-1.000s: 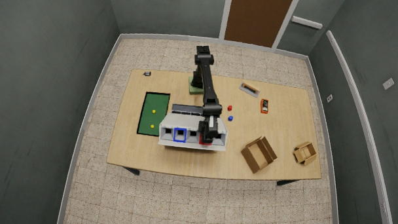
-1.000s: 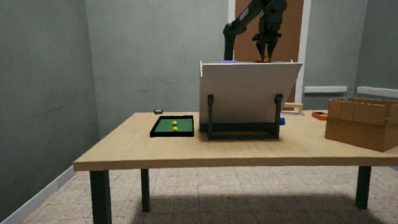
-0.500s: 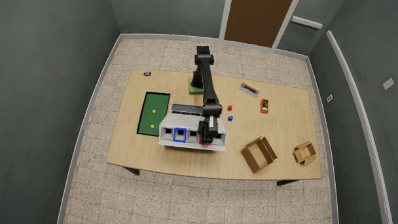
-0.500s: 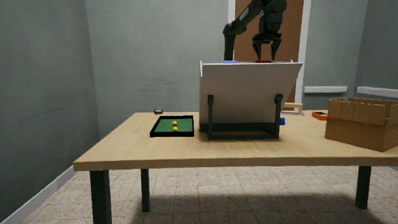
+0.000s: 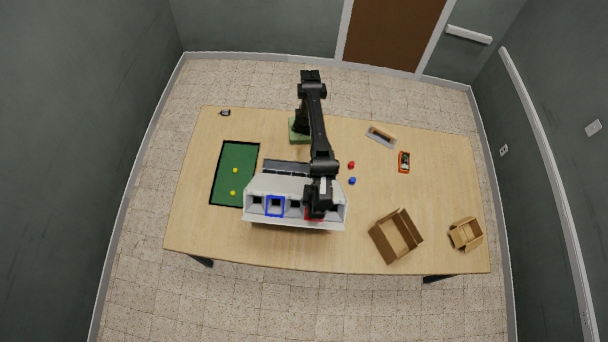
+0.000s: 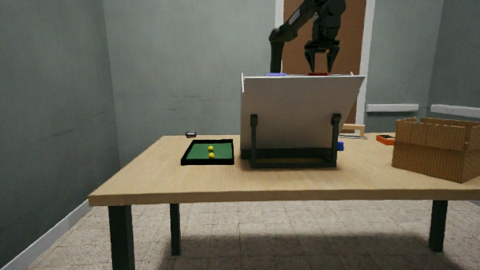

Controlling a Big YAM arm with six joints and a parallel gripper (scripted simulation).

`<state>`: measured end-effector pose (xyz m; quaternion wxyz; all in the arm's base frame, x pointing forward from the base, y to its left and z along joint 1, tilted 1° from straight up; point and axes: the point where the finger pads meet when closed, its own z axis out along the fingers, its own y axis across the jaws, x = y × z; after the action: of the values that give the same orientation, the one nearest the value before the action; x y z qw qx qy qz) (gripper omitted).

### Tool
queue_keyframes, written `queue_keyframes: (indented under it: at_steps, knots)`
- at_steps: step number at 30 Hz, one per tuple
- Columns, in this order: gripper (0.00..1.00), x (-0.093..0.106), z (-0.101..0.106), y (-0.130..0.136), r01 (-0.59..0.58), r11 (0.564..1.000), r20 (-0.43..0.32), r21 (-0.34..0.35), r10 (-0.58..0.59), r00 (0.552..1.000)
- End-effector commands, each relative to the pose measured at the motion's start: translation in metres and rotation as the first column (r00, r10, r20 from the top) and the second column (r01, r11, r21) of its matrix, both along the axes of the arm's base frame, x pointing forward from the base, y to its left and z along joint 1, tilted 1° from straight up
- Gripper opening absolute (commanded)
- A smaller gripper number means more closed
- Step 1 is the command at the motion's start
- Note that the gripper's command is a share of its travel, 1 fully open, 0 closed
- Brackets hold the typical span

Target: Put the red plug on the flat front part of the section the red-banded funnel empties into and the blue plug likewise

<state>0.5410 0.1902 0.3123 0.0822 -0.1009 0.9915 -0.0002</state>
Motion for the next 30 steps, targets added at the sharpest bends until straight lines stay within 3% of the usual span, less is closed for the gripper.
queue_keyframes:
  at_steps: [1, 30]
  knots:
    - [0.56, 0.0072, -0.0018, -0.0064, 0.005, 1.000, 0.014, 0.007, -0.006, 1.000]
    - [0.56, 0.0072, -0.0018, -0.0064, 0.005, 1.000, 0.014, 0.007, -0.006, 1.000]
